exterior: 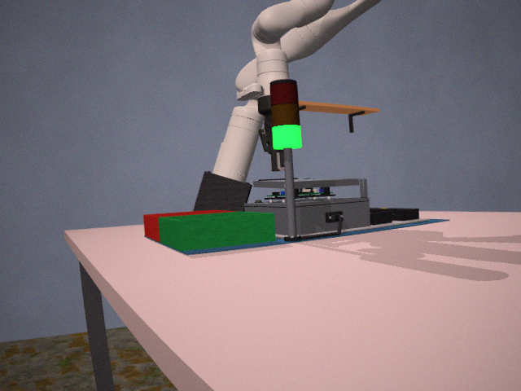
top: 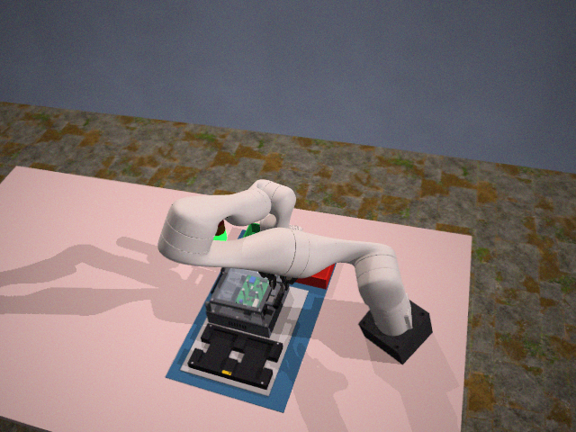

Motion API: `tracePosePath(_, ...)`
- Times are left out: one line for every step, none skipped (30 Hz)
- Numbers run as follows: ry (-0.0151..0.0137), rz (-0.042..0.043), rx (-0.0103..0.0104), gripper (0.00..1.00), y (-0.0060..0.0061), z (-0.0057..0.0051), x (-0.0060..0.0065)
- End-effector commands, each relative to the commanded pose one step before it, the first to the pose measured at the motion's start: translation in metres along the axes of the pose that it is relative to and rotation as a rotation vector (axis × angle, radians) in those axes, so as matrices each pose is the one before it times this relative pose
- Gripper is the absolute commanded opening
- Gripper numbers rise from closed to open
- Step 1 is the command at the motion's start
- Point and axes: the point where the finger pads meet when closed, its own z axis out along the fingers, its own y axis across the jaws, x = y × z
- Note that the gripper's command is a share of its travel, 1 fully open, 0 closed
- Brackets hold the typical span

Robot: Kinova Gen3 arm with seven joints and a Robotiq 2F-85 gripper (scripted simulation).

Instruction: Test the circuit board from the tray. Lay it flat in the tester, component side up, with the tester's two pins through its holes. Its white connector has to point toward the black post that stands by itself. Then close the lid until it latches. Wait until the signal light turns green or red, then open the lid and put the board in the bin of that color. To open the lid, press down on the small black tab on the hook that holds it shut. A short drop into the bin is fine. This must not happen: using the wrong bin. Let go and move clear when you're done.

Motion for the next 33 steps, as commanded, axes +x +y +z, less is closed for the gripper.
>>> tracePosePath(0.00548, 0.00647, -0.00055, 0.26, 0.00147, 0.00449, 0.00243)
tracePosePath(-0.00003, -0.00391, -0.00012, 0.26, 0.00002, 0.00141, 0.00000)
tracePosePath(0.00003, -0.00287, -0.00003, 0.26, -0.00005, 0.00131, 0.00004)
tracePosePath(0.00002, 0.00240, 0.00000, 0.26, -0.00008, 0.00118, 0.00003)
tracePosePath(0.00004, 0.00327, 0.00004, 0.26, -0.00010, 0.00101, 0.00004)
tracePosePath(-0.00023, -0.00056, -0.00146, 0.26, 0.00036, 0.00081, -0.00004)
tracePosePath(-0.00052, -0.00251, -0.00290, 0.26, 0.00082, 0.00061, -0.00013)
tracePosePath(-0.00028, -0.00051, -0.00162, 0.26, 0.00044, 0.00041, -0.00007)
tracePosePath(-0.00005, -0.00047, -0.00041, 0.26, 0.00007, 0.00023, 0.00000)
tracePosePath(-0.00005, -0.00052, -0.00044, 0.26, 0.00008, 0.00009, 0.00000)
tracePosePath(-0.00011, -0.00063, -0.00068, 0.26, 0.00017, 0.00001, -0.00002)
tracePosePath(-0.00004, -0.00020, -0.00023, 0.26, 0.00006, 0.00000, -0.00001)
tracePosePath(0.00000, 0.00000, 0.00000, 0.26, 0.00000, 0.00000, 0.00000)
tracePosePath(0.00000, 0.00000, 0.00000, 0.26, 0.00000, 0.00000, 0.00000)
tracePosePath(0.00000, 0.00000, 0.00000, 0.26, 0.00000, 0.00000, 0.00000)
tracePosePath(0.00000, 0.00000, 0.00000, 0.26, 0.00000, 0.00000, 0.00000)
tracePosePath(0.00000, 0.00000, 0.00000, 0.26, 0.00000, 0.00000, 0.00000)
tracePosePath(0.00000, 0.00000, 0.00000, 0.26, 0.00000, 0.00000, 0.00000)
tracePosePath(0.00000, 0.00000, 0.00000, 0.26, 0.00000, 0.00000, 0.00000)
tracePosePath(0.00000, 0.00000, 0.00000, 0.26, 0.00000, 0.00000, 0.00000)
tracePosePath(0.00000, 0.00000, 0.00000, 0.26, 0.00000, 0.00000, 0.00000)
tracePosePath(0.00000, 0.00000, 0.00000, 0.26, 0.00000, 0.00000, 0.00000)
tracePosePath(0.00000, 0.00000, 0.00000, 0.26, 0.00000, 0.00000, 0.00000)
tracePosePath(0.00000, 0.00000, 0.00000, 0.26, 0.00000, 0.00000, 0.00000)
tracePosePath(0.00000, 0.00000, 0.00000, 0.26, 0.00000, 0.00000, 0.00000)
tracePosePath(0.00000, 0.00000, 0.00000, 0.26, 0.00000, 0.00000, 0.00000)
tracePosePath(0.00000, 0.00000, 0.00000, 0.26, 0.00000, 0.00000, 0.00000)
tracePosePath(0.00000, 0.00000, 0.00000, 0.26, 0.00000, 0.00000, 0.00000)
tracePosePath(0.00003, 0.00014, 0.00018, 0.26, -0.00005, 0.00002, 0.00001)
tracePosePath(0.00019, 0.00089, 0.00108, 0.26, -0.00030, 0.00015, 0.00005)
tracePosePath(0.00037, 0.00173, 0.00209, 0.26, -0.00058, 0.00038, 0.00009)
tracePosePath(0.00000, 0.00000, 0.00000, 0.26, 0.00000, 0.00000, 0.00000)
tracePosePath(0.00000, 0.00000, 0.00000, 0.26, 0.00000, 0.00000, 0.00000)
